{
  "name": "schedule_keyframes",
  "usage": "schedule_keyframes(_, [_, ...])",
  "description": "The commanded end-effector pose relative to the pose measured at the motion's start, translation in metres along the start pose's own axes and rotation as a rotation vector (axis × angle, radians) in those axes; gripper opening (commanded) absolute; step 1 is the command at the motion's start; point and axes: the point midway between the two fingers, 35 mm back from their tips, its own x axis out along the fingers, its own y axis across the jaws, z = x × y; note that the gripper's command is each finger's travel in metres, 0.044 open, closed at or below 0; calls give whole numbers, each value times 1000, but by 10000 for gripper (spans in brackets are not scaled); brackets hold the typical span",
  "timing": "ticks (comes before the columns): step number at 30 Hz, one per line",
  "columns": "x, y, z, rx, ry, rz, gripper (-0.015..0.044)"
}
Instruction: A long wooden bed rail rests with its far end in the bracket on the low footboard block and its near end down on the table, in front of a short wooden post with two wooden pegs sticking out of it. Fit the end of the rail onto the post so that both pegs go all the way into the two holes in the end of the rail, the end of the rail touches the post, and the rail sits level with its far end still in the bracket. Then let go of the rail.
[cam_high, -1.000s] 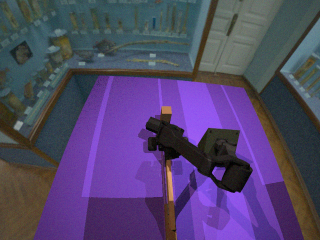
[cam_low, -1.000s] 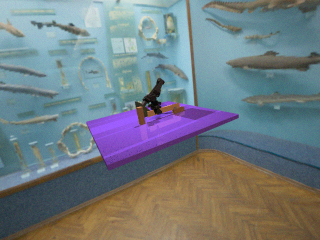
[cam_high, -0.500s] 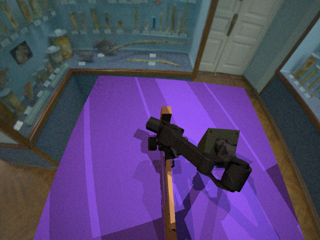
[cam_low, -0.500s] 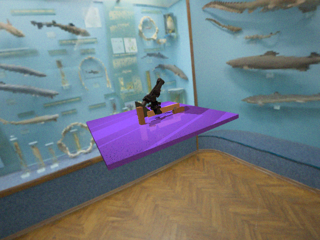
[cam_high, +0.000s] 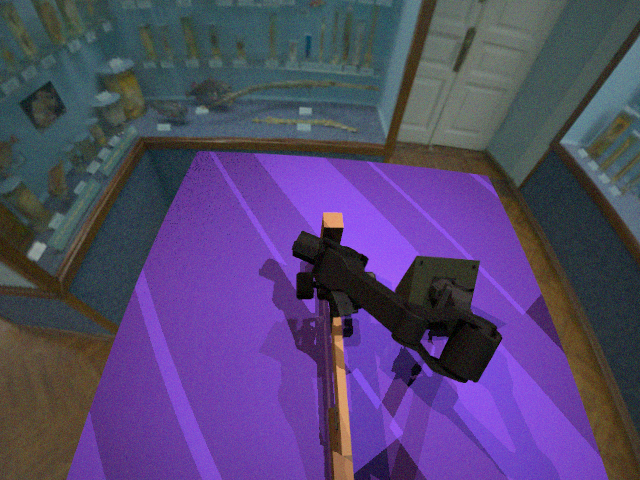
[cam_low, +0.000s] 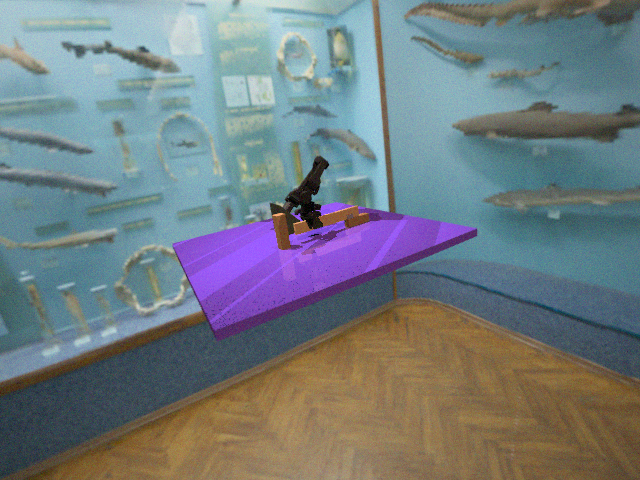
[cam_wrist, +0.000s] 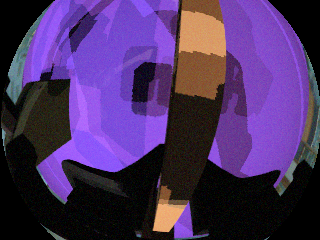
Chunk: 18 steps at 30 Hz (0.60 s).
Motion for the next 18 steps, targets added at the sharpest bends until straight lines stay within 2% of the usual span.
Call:
schedule_keyframes(1, [-1,0,-3,0,2,-1,0])
schedule_keyframes(18, [-3,0,-8,0,3,-1,0])
